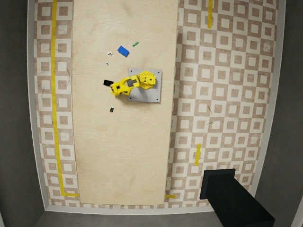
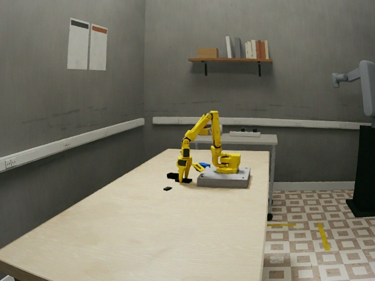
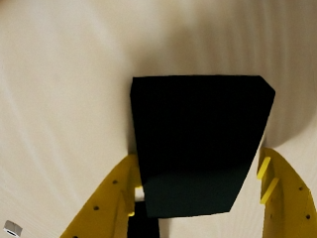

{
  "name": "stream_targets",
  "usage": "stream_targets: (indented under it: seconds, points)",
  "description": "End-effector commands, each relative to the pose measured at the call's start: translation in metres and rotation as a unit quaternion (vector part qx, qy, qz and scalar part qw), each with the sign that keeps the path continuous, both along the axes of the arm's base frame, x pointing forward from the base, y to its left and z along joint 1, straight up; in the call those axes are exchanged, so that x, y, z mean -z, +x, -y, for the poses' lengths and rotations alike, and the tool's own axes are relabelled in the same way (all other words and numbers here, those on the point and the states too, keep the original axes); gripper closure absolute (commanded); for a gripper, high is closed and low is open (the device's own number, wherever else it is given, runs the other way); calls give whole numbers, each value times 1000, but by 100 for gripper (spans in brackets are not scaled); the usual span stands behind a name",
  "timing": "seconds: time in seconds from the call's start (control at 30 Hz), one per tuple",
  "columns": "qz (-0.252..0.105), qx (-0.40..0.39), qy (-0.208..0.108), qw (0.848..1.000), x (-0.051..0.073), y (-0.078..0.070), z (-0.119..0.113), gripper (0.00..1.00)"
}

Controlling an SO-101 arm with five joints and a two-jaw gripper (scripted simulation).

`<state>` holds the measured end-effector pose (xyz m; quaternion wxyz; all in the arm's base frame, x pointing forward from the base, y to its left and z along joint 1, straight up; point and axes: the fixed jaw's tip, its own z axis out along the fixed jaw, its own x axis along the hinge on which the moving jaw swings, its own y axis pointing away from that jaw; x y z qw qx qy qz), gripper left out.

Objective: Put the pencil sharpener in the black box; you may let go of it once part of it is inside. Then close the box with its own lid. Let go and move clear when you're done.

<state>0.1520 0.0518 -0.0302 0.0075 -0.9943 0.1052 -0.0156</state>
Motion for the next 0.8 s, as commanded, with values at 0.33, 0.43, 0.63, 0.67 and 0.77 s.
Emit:
stream_targets:
  seconds: [0.33,0.43,0.63,0.67,0.77]
  points:
    - [-18,0,-6,1000,0,-5,3,72]
    - [-18,0,-6,1000,-5,-4,3,72]
    - [-18,0,-6,1000,-13,-3,2,72]
    - [-18,0,-6,1000,-16,-3,2,72]
    - [-18,0,-6,1000,-23,-2,2,72]
